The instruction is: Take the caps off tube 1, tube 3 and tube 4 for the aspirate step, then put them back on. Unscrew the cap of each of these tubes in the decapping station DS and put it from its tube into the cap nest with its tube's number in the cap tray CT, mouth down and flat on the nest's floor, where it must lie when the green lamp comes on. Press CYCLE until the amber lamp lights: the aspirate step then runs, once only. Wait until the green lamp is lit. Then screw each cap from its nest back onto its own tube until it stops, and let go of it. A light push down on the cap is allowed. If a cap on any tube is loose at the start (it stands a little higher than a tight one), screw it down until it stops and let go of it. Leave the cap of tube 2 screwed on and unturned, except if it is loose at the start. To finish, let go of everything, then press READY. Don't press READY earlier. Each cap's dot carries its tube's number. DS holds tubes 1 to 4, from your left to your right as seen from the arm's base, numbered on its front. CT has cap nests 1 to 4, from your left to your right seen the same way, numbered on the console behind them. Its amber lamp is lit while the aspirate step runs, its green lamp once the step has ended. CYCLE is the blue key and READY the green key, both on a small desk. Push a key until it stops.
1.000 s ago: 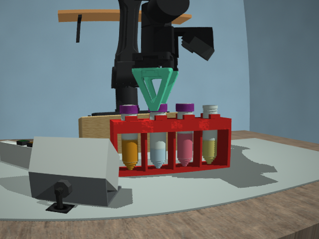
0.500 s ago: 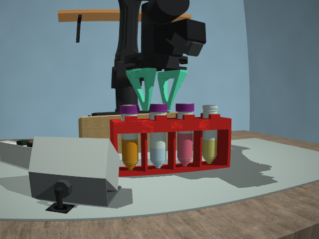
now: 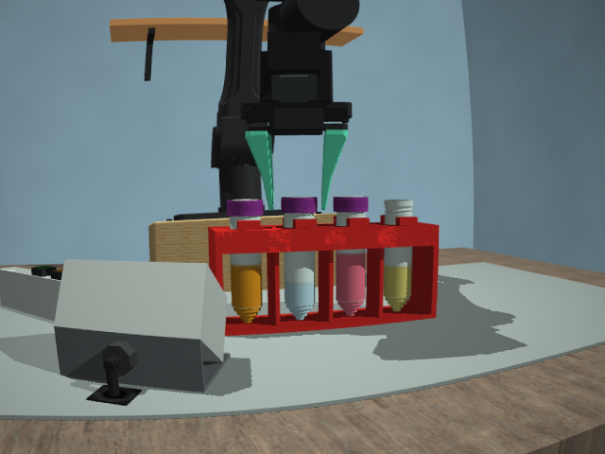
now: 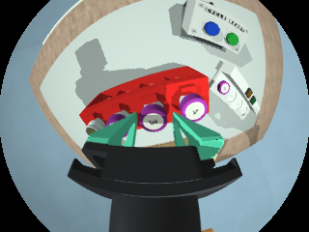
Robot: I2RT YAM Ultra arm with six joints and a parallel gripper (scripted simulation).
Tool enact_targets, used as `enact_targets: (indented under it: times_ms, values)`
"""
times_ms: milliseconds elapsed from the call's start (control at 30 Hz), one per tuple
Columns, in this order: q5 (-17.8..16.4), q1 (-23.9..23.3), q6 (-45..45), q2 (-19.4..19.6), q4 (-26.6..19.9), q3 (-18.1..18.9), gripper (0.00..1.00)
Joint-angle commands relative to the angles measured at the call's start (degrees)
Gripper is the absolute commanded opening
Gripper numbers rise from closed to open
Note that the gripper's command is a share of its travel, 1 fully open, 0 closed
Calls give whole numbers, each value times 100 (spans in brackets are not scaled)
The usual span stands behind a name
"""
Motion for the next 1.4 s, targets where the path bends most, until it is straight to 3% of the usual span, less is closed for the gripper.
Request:
enact_targets:
  times_ms: [0, 100, 167, 233, 300, 633, 700, 967, 1000, 1367]
  values:
    - [2, 0, 1599, -33, 6, 32, 49]
    - [1, 8, 2107, -32, 5, 34, 49]
    - [1, 13, 2969, -30, 4, 36, 49]
    - [1, 13, 2969, -30, 4, 36, 49]
    - [1, 18, 3990, -29, 4, 37, 49]
    - [0, 33, 6429, -22, 2, 45, 49]
    - [-1, 33, 7288, -20, 2, 47, 49]
    - [0, 33, 7354, -14, 5, 50, 49]
    - [0, 33, 7354, -14, 5, 50, 0]
    - [0, 32, 7354, -15, 6, 49, 0]
